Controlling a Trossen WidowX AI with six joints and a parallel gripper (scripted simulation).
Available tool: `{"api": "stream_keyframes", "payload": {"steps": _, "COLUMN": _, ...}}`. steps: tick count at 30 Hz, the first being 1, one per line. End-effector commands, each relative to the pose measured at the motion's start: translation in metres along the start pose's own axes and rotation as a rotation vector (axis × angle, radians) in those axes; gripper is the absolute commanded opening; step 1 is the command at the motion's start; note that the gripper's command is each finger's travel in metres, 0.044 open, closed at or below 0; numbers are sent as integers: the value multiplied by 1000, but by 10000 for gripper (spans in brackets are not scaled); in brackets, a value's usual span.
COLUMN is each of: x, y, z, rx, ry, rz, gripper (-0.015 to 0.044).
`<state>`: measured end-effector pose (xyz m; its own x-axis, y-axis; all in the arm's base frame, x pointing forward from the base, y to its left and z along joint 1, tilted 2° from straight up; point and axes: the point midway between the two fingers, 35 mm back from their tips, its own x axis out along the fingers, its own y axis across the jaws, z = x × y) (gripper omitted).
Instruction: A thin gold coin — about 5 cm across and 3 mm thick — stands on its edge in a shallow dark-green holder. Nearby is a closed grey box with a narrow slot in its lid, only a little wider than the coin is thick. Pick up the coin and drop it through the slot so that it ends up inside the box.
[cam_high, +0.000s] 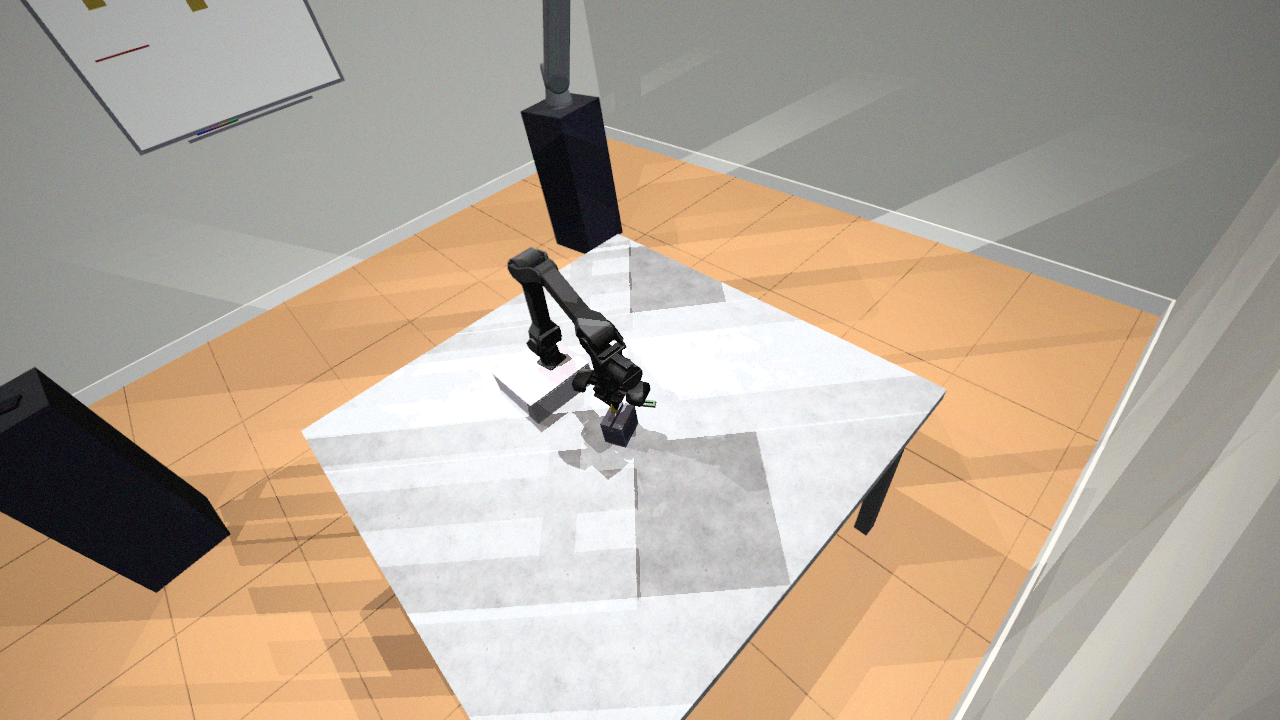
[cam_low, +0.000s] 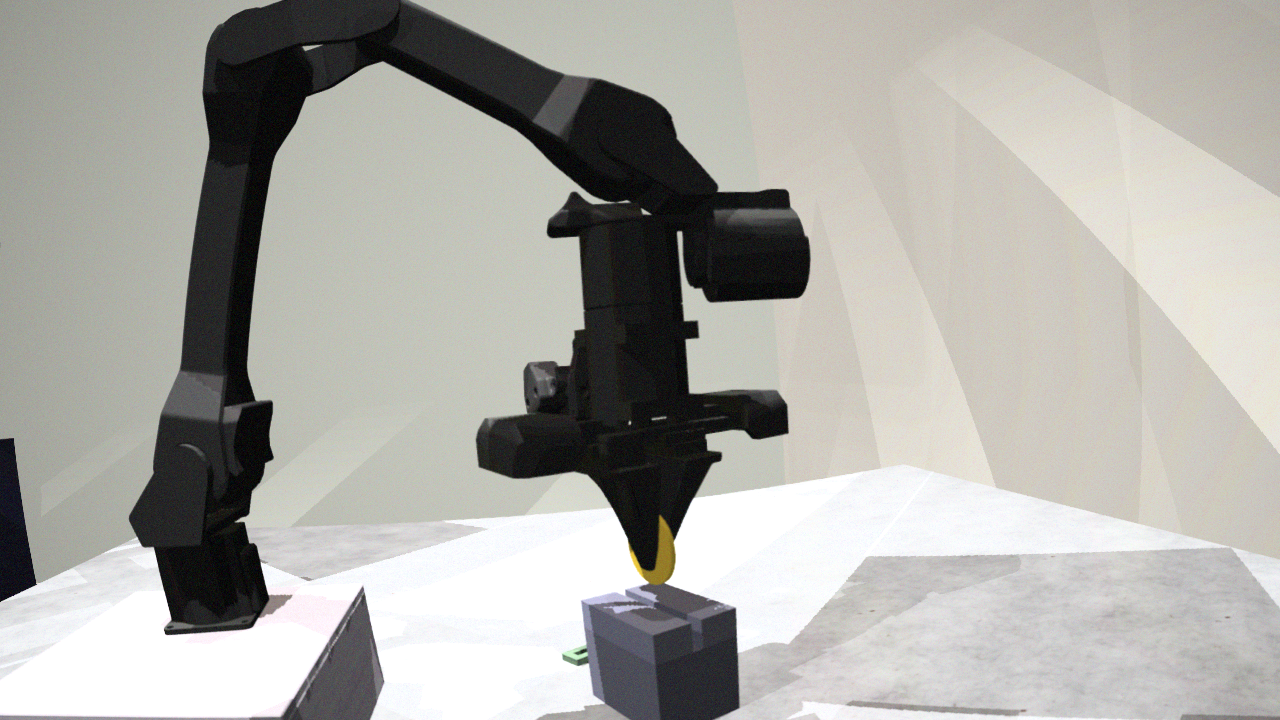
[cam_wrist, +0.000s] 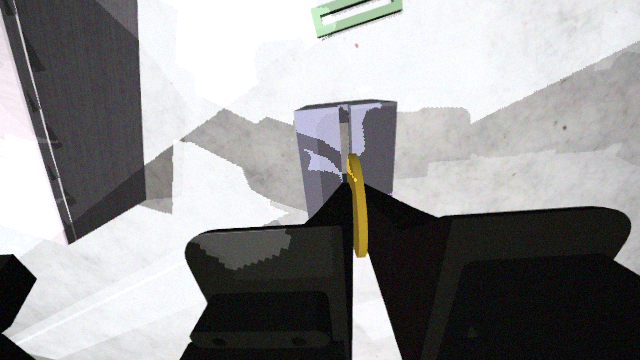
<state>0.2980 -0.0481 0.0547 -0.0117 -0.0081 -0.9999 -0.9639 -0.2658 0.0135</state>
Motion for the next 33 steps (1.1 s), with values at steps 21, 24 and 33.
{"api": "stream_keyframes", "payload": {"steps": 21, "x": 12, "y": 1, "z": 0, "rx": 2, "ry": -1, "rz": 3, "gripper": 0}}
{"api": "stream_keyframes", "payload": {"steps": 24, "x": 13, "y": 1, "z": 0, "rx": 1, "ry": -1, "rz": 3, "gripper": 0}}
{"api": "stream_keyframes", "payload": {"steps": 33, "x": 12, "y": 0, "z": 0, "rx": 1, "ry": 0, "rz": 1, "gripper": 157}}
